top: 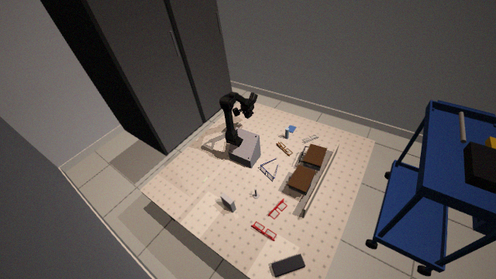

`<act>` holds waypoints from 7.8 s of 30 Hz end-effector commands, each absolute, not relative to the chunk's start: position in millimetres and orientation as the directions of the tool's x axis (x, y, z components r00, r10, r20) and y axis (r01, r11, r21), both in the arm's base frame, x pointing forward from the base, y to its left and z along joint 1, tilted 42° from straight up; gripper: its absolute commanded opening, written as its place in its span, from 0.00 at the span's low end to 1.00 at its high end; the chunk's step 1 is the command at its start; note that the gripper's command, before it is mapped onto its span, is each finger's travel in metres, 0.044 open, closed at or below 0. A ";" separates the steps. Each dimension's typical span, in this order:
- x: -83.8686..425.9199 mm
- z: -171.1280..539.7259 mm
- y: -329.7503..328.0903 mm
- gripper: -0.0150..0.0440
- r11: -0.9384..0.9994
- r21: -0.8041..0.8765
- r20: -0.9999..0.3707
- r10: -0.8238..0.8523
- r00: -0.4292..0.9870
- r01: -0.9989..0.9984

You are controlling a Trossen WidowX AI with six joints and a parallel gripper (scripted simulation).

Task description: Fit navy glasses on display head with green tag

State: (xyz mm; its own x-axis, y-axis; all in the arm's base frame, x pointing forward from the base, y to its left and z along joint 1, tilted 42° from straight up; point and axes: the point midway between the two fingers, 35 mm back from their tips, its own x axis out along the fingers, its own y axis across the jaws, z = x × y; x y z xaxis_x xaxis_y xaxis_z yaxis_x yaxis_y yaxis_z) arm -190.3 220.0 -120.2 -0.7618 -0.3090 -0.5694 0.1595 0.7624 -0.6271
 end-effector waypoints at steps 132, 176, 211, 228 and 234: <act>257.3 -39.0 -60.3 0.33 0.755 -0.613 -0.745 -0.650 0.146 0.235; 253.7 46.2 -0.9 0.25 0.766 -0.599 -0.759 -0.636 0.141 0.233; 255.8 180.1 -150.5 0.25 0.753 -0.613 -0.742 -0.653 0.153 0.239; 260.4 152.9 -187.2 0.25 0.747 -0.621 -0.736 -0.660 0.152 0.239; 261.1 142.9 -196.5 0.25 0.745 -0.622 -0.734 -0.662 0.152 0.239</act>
